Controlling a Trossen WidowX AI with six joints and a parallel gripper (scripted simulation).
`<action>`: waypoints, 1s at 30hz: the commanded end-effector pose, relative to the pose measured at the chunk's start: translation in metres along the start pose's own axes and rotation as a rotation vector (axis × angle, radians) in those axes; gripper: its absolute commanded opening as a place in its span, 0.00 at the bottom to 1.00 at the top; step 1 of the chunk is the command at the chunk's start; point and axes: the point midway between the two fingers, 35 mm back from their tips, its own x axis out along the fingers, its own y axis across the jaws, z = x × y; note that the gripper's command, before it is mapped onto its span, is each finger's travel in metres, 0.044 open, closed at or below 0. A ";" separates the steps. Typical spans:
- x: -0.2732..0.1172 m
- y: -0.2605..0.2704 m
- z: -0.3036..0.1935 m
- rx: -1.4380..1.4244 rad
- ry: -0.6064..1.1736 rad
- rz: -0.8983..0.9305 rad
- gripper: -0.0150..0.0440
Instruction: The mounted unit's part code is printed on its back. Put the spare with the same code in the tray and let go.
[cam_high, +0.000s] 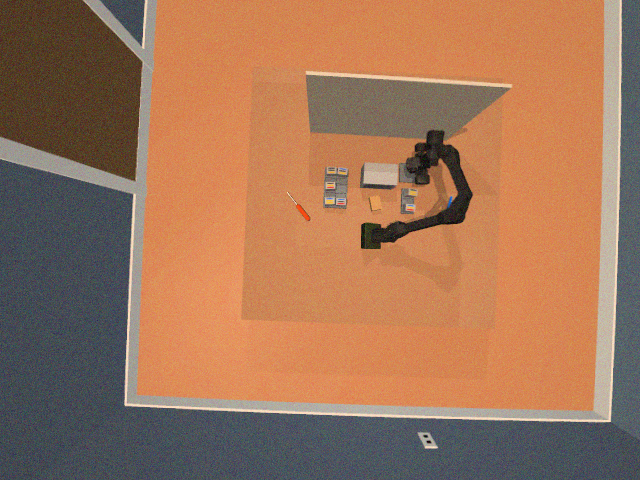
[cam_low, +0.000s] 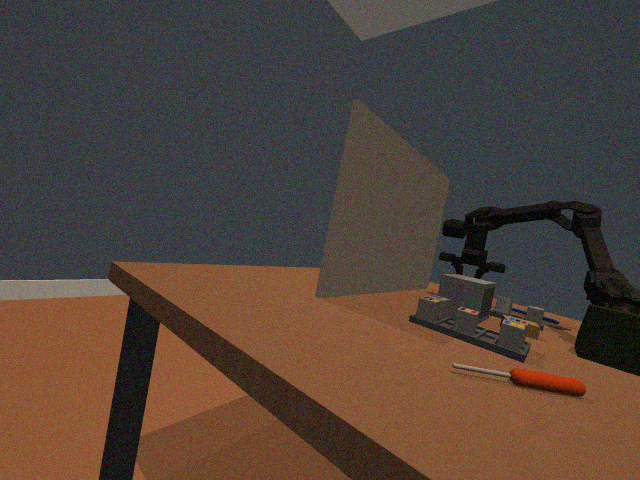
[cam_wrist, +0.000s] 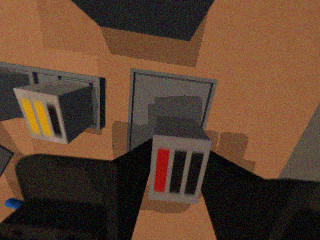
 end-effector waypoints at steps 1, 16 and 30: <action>0.003 0.000 0.001 -0.005 -0.005 -0.001 0.25; 0.015 0.002 0.001 -0.005 -0.006 0.001 0.25; 0.027 0.004 0.000 -0.004 -0.007 0.003 0.25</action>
